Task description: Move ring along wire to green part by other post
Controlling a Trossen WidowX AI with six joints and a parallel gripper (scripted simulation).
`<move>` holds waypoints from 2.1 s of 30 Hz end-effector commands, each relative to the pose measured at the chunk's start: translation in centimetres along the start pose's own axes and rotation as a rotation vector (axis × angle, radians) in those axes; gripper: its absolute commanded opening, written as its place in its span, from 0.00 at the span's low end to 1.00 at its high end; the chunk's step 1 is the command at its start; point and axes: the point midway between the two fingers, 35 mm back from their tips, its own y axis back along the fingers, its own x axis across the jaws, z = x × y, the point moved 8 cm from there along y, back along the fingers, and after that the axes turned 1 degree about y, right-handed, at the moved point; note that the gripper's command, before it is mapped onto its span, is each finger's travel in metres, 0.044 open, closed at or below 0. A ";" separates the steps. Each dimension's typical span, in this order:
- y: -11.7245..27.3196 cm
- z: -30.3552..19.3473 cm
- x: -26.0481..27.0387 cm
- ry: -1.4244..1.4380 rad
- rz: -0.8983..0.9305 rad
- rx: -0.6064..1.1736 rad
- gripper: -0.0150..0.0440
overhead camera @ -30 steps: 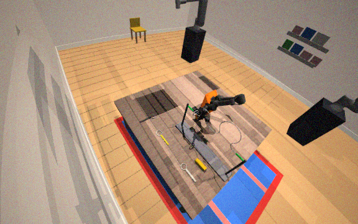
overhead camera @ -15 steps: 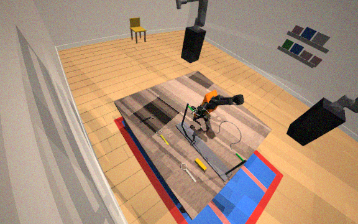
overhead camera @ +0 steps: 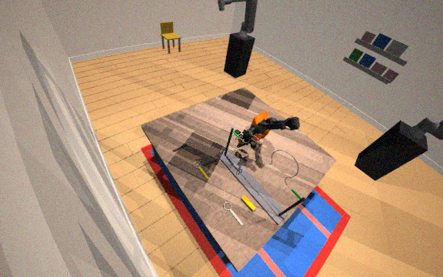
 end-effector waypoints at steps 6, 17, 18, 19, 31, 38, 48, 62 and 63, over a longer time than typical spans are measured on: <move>0.1 -0.2 -1.1 0.002 -0.005 0.004 0.00; -0.3 -1.2 -1.2 0.002 -0.005 0.004 0.00; -0.4 -1.4 -1.2 0.002 -0.005 0.004 0.00; -0.4 -1.5 -1.3 0.002 -0.005 0.004 0.00; -0.5 -1.7 -1.3 0.001 -0.005 0.004 0.00; -0.5 -1.7 -1.3 0.001 -0.005 0.004 0.00; -0.5 -1.7 -1.3 0.001 -0.005 0.004 0.00; -0.4 -1.7 -1.2 0.007 -0.001 0.005 0.49; -0.3 -1.7 -1.2 0.007 -0.001 0.005 0.53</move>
